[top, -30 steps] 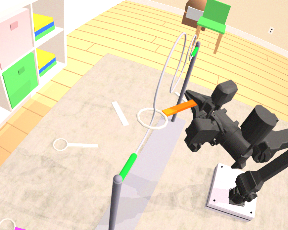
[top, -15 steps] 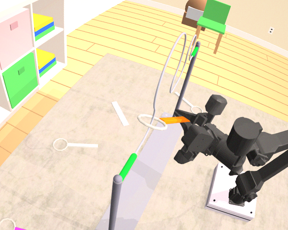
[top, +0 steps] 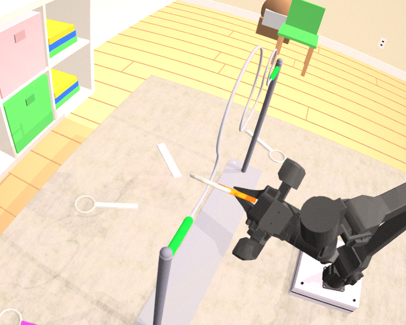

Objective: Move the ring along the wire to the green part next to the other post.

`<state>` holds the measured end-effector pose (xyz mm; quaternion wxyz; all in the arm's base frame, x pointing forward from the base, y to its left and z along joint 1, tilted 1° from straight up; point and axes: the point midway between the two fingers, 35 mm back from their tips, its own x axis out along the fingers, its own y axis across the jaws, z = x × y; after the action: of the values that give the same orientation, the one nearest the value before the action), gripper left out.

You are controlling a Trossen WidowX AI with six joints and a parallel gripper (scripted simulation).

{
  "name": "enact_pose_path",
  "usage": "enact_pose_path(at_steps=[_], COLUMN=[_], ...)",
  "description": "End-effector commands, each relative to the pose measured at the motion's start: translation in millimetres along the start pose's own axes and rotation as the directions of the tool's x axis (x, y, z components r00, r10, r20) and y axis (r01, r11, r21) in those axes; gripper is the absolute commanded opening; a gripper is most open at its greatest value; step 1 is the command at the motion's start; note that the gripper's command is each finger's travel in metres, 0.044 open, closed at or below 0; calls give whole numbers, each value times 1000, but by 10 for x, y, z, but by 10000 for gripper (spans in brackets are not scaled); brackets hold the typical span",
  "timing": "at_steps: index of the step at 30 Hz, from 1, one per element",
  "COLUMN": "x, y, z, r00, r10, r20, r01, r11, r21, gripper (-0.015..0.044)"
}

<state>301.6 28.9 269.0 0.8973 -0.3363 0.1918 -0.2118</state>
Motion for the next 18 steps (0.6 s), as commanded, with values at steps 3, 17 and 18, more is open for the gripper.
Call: enact_pose_path(at_steps=[3, 17, 18], x=[-29, -155, -164], y=[218, 712, 741], z=[25, 165, 179], r00=[999, 983, 981], r10=[51, 184, 192], r20=[-15, -17, -16], r01=[-49, -161, -168], r11=[991, 901, 893], r21=[124, 402, 418], gripper=[-150, -150, -150])
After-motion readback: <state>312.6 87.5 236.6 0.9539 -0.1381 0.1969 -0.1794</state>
